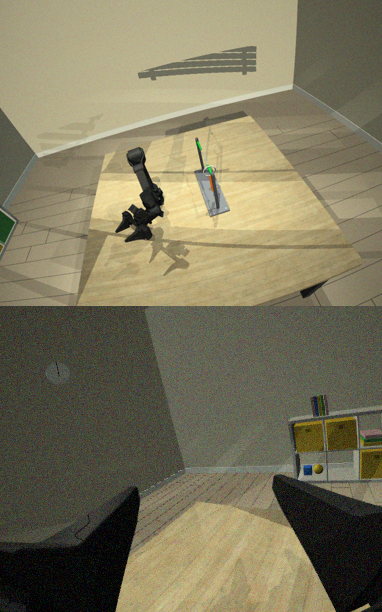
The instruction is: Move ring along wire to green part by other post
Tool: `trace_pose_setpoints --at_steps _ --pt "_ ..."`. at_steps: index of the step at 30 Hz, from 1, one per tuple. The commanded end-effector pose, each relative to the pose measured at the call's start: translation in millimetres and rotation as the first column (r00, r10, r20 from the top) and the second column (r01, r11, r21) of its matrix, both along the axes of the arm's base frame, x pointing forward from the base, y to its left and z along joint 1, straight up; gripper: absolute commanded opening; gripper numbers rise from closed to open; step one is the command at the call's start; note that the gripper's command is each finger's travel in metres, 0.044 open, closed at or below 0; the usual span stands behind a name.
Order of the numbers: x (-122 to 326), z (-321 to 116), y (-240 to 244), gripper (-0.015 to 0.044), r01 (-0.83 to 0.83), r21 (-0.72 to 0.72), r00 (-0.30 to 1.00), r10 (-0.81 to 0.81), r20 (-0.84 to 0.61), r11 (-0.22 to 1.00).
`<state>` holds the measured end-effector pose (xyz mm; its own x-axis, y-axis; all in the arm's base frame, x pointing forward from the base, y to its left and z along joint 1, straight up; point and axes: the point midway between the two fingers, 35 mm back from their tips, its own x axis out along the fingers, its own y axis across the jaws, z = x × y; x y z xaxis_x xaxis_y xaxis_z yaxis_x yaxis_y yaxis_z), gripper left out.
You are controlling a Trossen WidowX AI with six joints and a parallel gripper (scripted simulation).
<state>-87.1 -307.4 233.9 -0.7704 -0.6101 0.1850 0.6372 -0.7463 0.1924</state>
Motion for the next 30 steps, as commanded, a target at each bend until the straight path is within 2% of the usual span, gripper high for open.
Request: trace_pose_setpoints --at_steps 1,5,9,14,20,25,30 --pt "1 0 -1 0.0374 -0.010 0.005 1.000 0.010 -0.005 1.000" --pt "32 -7 -17 0.0269 -0.213 0.115 0.970 0.224 -0.090 0.970" --pt "74 -22 -28 0.0164 -0.434 0.253 0.866 0.478 -0.149 0.865" --pt "130 -49 -26 0.0160 -0.651 0.410 0.640 0.752 -0.156 0.639" --pt "195 -86 4 0.0160 -0.795 0.543 0.271 0.959 -0.081 0.270" --pt "240 -116 50 0.0160 -0.808 0.584 -0.072 0.997 0.022 -0.071" --pt "271 -139 110 0.0160 -0.730 0.554 -0.401 0.908 0.125 -0.399"
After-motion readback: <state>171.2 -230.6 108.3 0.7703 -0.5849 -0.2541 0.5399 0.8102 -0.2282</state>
